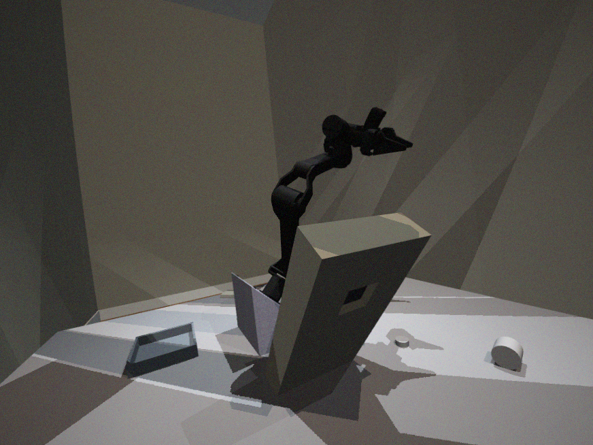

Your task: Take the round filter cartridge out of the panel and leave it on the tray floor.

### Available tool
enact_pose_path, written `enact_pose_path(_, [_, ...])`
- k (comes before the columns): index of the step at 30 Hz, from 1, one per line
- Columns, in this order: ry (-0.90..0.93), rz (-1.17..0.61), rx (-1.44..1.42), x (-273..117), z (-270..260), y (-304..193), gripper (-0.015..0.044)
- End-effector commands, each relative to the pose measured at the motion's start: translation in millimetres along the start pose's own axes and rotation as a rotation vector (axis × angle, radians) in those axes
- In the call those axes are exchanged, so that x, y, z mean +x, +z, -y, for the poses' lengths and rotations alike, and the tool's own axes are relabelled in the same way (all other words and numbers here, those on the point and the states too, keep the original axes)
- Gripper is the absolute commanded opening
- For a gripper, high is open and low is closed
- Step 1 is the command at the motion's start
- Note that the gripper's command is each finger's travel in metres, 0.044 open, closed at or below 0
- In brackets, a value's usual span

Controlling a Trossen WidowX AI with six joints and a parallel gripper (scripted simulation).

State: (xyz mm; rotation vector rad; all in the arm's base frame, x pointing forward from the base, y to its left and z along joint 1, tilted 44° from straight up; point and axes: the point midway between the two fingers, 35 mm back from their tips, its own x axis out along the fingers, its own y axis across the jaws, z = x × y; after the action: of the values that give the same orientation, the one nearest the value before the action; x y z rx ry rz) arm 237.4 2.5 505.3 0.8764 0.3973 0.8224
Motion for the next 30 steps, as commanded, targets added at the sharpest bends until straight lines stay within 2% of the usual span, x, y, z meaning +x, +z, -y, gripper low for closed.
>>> enact_pose_path(1, [0.0, 0.007, -0.003, 0, 0, 1, 0.0374])
enact_pose_path(4, [-0.002, 0.104, -0.044, -7, -6, 11, 0.0295])
enact_pose_path(11, [-0.052, 0.515, -0.181, -58, -56, 28, 0.0111])
enact_pose_path(16, [-0.042, 0.754, -0.324, -79, -102, 21, 0.0105])
enact_pose_path(20, [-0.015, 0.888, -0.462, -81, -136, 4, 0.0105])
enact_pose_path(25, [0.023, 0.967, -0.64, -61, -169, -23, 0.0105])
enact_pose_path(30, [0.049, 0.956, -0.811, -22, -183, -51, 0.0105])
